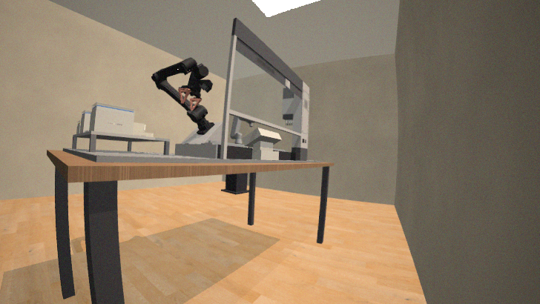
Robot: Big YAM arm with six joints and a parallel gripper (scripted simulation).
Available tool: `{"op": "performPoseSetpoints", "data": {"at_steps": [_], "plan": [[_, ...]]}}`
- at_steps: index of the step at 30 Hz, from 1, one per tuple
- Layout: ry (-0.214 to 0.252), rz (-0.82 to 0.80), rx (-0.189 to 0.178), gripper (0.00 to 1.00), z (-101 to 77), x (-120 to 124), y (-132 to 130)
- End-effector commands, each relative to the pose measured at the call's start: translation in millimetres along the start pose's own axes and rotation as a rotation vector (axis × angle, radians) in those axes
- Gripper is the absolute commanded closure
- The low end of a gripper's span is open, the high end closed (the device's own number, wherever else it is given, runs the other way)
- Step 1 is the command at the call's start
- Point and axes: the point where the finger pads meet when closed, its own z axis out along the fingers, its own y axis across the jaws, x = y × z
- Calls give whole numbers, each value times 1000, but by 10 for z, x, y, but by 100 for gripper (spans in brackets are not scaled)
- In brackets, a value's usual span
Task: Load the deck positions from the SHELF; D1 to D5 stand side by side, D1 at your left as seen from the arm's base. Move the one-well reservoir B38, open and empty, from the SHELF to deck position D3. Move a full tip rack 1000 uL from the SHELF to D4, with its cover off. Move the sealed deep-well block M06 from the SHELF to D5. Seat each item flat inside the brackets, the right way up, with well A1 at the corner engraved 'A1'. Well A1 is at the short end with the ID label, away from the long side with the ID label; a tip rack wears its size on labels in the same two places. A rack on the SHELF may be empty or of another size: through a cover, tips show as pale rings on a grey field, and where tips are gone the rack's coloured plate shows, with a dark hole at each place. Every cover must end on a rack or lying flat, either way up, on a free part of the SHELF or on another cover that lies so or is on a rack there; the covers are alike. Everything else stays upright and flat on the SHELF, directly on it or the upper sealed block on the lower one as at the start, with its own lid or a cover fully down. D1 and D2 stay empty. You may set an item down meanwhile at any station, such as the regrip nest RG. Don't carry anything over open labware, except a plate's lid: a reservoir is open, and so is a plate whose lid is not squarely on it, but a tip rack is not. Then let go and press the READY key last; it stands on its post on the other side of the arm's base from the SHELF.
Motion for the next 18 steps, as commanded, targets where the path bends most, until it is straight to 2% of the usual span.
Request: {"op": "performPoseSetpoints", "data": {"at_steps": [1,11,13,18], "plan": [[-8,56,-22,0,-26,-117,163],[-30,240,-94,0,-52,-361,595],[-30,240,-94,0,-52,-361,595],[-57,350,-129,0,-67,-528,797]]}}
